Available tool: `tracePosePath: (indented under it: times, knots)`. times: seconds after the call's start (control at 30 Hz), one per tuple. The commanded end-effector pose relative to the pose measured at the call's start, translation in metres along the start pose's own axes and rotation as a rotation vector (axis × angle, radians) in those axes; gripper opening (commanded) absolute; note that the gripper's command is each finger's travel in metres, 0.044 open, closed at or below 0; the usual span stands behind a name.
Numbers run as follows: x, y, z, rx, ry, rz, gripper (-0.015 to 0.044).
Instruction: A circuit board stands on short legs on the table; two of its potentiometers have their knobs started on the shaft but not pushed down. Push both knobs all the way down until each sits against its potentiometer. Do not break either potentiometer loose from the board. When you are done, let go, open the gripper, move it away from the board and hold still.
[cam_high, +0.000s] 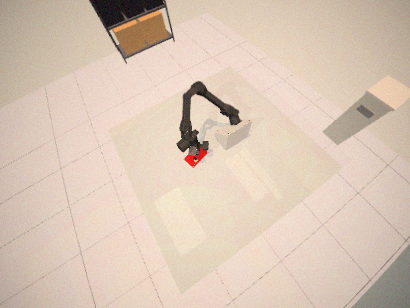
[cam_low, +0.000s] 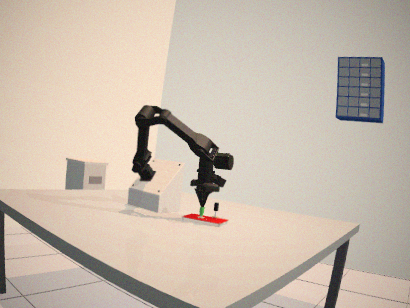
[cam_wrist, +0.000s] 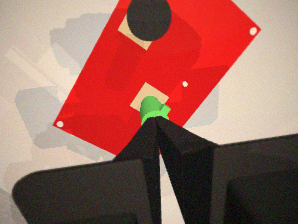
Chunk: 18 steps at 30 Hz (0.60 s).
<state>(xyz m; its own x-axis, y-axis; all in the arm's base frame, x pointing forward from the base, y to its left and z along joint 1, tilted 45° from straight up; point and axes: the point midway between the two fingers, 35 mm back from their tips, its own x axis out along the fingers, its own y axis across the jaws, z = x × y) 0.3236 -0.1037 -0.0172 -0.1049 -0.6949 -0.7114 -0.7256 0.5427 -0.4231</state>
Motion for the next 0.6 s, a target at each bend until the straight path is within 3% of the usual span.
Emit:
tracePosePath:
  times: [0.0,0.57]
  knots:
    - [0.012,-0.002,-0.001,0.018,0.012,0.009,0.0000]
    - [-0.001,-0.002,0.000,0.018,0.011,0.009,0.0000]
